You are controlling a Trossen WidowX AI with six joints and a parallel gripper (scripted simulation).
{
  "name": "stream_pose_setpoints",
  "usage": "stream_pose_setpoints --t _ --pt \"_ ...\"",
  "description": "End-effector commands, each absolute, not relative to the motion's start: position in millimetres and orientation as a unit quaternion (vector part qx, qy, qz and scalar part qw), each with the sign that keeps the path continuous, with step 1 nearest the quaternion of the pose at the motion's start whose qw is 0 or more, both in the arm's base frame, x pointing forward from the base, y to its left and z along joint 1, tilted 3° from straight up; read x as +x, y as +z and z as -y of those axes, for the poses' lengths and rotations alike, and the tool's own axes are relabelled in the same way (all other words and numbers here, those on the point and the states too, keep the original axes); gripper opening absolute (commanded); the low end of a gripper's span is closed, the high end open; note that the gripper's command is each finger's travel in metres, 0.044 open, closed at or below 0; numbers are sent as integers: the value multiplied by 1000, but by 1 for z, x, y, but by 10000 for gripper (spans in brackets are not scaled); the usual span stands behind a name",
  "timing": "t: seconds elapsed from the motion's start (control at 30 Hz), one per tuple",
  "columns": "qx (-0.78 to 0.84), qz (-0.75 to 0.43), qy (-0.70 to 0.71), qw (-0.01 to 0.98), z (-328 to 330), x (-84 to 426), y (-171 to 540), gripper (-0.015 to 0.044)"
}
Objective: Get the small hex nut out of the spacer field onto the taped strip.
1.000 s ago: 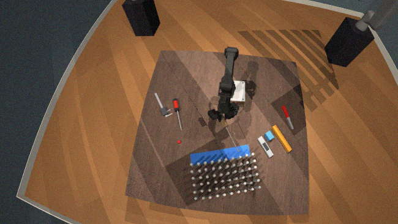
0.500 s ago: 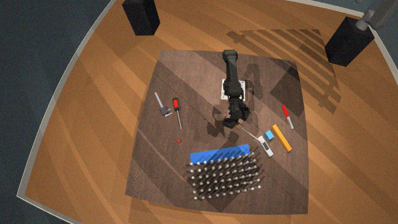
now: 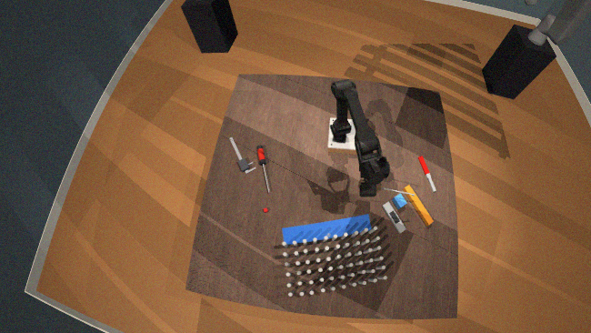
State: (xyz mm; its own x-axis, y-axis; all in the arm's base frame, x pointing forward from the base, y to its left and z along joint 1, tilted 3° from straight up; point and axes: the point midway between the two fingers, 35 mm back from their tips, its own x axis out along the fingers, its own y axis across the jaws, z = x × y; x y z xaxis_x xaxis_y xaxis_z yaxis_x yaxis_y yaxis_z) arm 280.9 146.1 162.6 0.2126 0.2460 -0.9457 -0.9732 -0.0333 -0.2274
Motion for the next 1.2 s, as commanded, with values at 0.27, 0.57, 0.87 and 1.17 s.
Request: stream_pose_setpoints --t 0.27,0.57,0.87,1.17 --pt "-551 -270 608 504 -209 270 169 0" --pt "-574 -184 687 407 -262 247 167 0" --pt "-580 -94 750 304 -309 215 165 0" --pt "-570 -1 797 199 -351 176 161 0"
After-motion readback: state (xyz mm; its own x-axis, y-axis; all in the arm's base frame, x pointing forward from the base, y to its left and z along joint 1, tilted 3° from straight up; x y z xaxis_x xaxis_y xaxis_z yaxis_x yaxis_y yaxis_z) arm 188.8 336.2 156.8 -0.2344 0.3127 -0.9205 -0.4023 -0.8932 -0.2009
